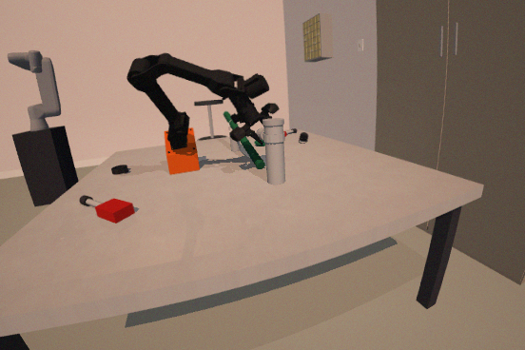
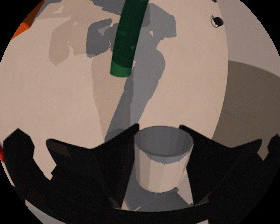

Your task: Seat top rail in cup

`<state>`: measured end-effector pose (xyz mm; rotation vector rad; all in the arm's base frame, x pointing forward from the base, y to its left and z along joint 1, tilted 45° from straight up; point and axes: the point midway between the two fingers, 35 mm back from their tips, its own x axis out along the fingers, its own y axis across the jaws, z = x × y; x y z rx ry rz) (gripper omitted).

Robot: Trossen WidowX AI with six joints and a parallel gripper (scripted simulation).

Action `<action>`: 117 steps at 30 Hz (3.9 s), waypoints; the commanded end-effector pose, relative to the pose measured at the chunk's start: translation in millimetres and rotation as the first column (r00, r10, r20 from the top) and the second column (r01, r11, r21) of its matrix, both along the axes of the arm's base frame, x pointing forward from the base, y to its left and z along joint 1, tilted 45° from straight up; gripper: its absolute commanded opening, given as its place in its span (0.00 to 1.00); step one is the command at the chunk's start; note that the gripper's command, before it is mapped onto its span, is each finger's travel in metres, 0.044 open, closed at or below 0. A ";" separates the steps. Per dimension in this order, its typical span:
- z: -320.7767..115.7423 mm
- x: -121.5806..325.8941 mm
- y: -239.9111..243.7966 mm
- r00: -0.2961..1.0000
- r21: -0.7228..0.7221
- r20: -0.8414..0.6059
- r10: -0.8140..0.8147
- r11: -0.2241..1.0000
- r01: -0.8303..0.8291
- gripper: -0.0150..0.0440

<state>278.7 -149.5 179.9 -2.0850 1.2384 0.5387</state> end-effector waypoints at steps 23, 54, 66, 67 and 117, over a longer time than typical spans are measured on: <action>-0.5 7.3 -0.2 0.997 -0.001 0.056 -0.057 0.998 0.057 0.25; -1.4 10.7 56.5 0.998 0.008 0.047 -0.046 0.999 0.046 1.00; -21.7 14.1 113.1 0.797 0.402 0.292 -0.529 0.824 0.399 1.00; -22.7 13.9 118.8 0.761 0.438 0.308 -0.571 0.795 0.419 1.00; -66.6 16.1 173.8 0.629 0.368 0.285 -0.723 0.688 0.625 1.00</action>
